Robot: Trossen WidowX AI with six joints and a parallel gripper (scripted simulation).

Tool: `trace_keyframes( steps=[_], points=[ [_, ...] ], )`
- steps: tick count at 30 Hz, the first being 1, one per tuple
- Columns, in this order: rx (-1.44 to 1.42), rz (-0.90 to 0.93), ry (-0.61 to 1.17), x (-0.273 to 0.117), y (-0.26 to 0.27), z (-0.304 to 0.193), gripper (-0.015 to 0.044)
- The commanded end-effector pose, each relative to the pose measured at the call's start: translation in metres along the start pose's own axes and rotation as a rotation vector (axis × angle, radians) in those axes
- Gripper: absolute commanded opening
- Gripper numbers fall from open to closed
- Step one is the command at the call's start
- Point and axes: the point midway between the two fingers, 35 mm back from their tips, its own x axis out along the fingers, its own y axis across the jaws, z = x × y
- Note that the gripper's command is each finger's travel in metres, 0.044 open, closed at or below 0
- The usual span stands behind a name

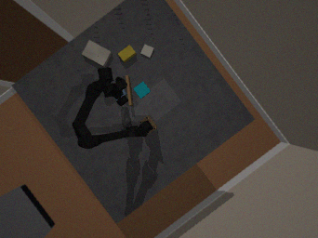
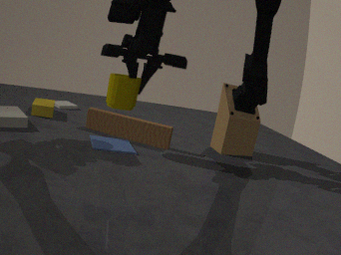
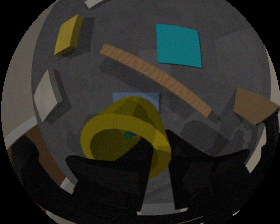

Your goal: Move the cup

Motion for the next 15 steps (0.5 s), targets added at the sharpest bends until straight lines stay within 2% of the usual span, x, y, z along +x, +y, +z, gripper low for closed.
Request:
trace_keyframes(
  steps=[1, 15],
  points=[
    [0.001, -0.007, -0.001, 0.001, -0.006, 0.01, 0.0],
    [0.0, -0.008, -0.003, -0.002, -0.025, 0.043, 0.0]
  ],
)
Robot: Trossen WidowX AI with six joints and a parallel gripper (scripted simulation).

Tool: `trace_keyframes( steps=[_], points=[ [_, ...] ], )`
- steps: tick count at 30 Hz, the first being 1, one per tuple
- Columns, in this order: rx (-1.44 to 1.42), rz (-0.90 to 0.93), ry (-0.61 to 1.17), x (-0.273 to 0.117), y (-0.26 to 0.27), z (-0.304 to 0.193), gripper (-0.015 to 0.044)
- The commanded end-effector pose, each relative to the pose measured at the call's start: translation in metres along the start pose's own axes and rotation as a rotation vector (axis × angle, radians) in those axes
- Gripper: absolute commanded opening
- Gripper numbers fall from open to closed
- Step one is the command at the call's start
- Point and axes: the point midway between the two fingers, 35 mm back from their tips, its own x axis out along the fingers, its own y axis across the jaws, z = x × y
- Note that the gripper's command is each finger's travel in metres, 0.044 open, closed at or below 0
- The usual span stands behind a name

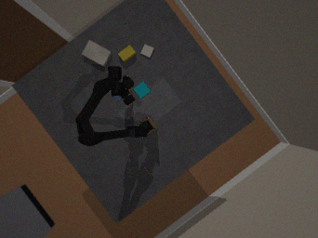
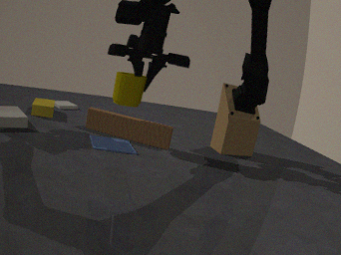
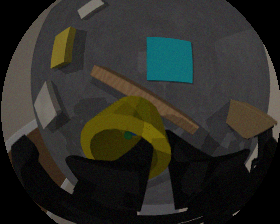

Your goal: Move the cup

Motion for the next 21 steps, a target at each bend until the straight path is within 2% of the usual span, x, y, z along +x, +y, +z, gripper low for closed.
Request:
trace_keyframes(
  steps=[1, 21],
  points=[
    [0.001, -0.007, 0.0, 0.001, -0.006, 0.009, 0.0],
    [0.001, -0.008, -0.003, -0.001, -0.033, 0.055, 0.0]
  ],
)
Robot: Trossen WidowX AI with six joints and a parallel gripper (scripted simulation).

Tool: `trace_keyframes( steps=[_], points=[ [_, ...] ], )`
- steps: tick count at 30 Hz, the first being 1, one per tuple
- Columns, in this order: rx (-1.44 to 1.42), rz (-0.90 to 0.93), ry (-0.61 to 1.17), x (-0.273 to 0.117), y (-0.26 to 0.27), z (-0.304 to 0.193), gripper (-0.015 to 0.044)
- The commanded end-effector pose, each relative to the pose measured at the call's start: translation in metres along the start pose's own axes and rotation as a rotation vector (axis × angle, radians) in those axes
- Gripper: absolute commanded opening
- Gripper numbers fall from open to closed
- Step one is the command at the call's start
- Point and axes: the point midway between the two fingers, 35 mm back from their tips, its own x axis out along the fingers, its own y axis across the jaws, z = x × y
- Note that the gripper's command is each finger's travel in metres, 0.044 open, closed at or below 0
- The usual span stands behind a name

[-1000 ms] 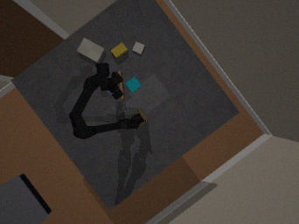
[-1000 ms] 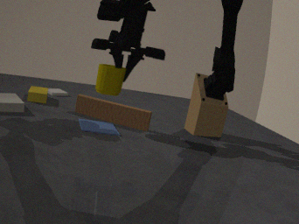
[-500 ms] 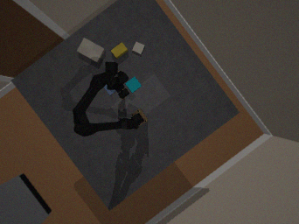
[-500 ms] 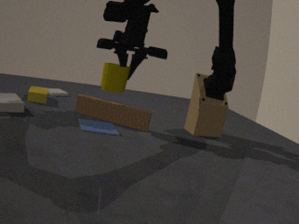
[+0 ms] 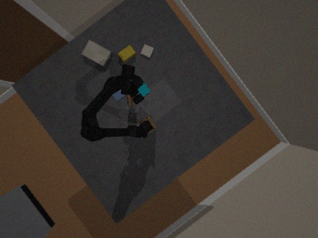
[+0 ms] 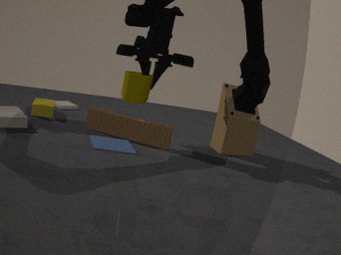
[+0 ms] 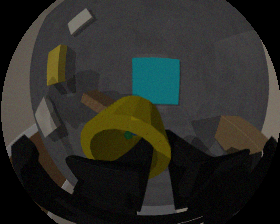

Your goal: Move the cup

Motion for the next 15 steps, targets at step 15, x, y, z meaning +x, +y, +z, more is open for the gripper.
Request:
trace_keyframes(
  steps=[15],
  points=[
    [-0.001, -0.006, -0.001, 0.002, -0.027, 0.039, 0.0]
  ],
)
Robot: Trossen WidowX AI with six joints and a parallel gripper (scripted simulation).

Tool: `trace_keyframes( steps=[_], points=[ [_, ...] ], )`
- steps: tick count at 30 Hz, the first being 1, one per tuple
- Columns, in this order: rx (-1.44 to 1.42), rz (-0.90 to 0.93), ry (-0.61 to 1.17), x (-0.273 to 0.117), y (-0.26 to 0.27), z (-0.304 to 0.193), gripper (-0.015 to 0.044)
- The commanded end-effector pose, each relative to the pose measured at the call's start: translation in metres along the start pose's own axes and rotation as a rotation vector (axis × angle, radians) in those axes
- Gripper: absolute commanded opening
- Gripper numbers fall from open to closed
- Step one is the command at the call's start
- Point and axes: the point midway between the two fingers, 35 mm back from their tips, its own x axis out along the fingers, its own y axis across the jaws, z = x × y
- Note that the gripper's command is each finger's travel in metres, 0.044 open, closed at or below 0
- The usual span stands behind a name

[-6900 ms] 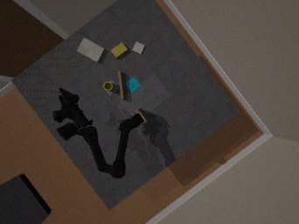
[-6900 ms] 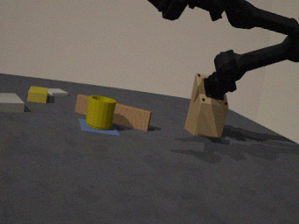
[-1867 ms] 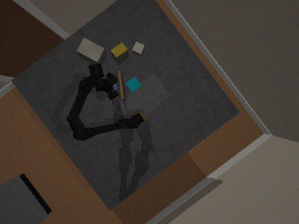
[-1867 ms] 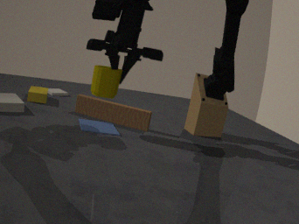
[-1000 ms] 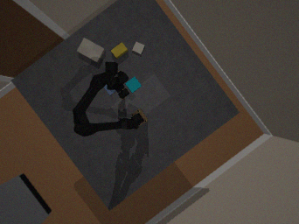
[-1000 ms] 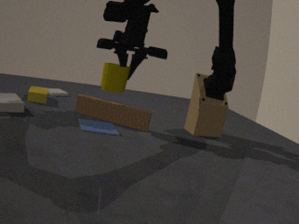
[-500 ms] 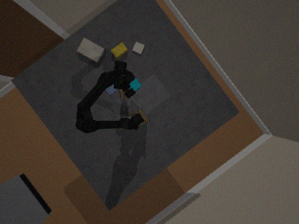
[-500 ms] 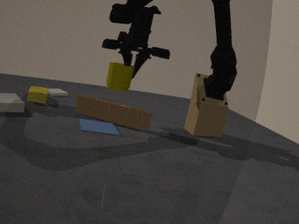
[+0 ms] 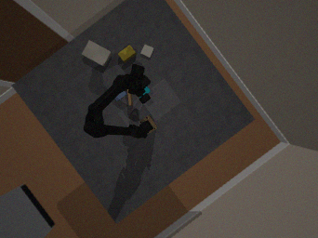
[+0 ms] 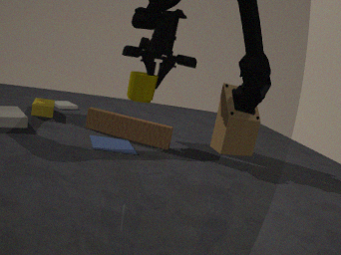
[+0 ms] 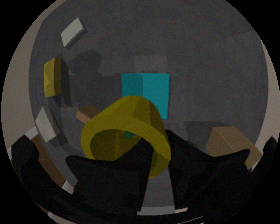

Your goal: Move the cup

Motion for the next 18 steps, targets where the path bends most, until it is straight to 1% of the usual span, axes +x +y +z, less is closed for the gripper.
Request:
trace_keyframes(
  steps=[1, 8, 18],
  points=[
    [-0.001, -0.006, 0.002, 0.002, -0.006, 0.008, 0.0],
    [-0.002, -0.006, 0.002, 0.005, -0.01, 0.013, 0.0],
    [-0.002, -0.006, 0.003, 0.022, -0.01, 0.014, 0.0]
  ],
)
